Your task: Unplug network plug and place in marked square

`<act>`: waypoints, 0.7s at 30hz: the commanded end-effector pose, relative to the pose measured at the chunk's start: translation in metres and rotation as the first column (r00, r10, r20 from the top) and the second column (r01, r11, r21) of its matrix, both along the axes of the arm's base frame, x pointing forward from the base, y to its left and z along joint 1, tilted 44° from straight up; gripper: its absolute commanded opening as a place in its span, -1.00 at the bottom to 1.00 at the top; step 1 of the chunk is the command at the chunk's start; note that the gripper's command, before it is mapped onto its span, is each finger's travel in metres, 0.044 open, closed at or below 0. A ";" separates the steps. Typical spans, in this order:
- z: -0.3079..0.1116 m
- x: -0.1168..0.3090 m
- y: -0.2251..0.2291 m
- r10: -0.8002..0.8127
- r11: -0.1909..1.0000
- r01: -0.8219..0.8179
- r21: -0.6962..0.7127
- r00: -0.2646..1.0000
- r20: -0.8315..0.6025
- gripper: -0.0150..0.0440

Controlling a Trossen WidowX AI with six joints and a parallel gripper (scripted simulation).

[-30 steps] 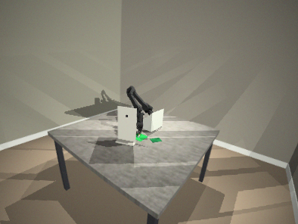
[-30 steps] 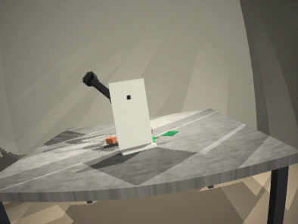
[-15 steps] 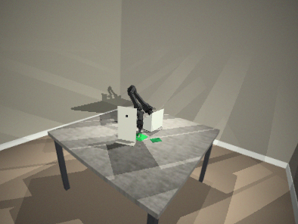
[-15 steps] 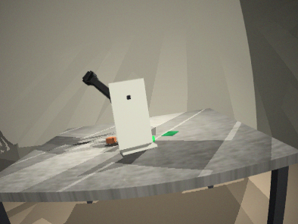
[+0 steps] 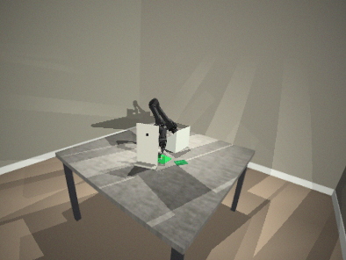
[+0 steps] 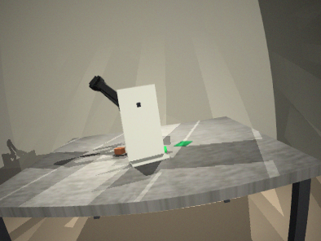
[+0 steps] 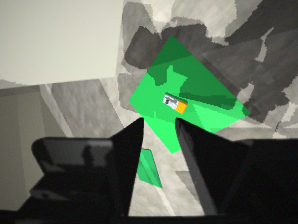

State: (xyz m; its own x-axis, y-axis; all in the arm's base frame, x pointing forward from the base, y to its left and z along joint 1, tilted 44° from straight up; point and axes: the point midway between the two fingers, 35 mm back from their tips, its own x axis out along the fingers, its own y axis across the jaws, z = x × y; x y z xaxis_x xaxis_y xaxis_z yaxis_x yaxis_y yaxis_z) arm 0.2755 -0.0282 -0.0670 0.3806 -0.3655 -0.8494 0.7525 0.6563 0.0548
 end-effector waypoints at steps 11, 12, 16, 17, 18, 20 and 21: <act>0.019 0.006 0.017 -0.006 1.000 0.006 0.003 1.000 0.011 0.04; 0.020 0.007 0.018 -0.006 1.000 0.006 0.003 1.000 0.011 0.04; 0.025 0.007 0.022 -0.005 1.000 0.005 0.003 1.000 0.011 0.04; 0.026 0.007 0.023 -0.005 1.000 0.005 0.004 1.000 0.011 0.04; 0.027 0.007 0.024 -0.005 1.000 0.005 0.004 1.000 0.011 0.04; 0.030 0.007 0.027 -0.005 1.000 0.005 0.004 1.000 0.011 0.04; 0.031 0.007 0.028 -0.005 1.000 0.005 0.004 1.000 0.011 0.04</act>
State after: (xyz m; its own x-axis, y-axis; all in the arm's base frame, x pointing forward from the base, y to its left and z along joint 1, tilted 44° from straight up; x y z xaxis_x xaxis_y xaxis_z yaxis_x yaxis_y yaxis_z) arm 0.2804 -0.0049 -0.0428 0.3798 -0.3635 -0.8506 0.7524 0.6563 0.0554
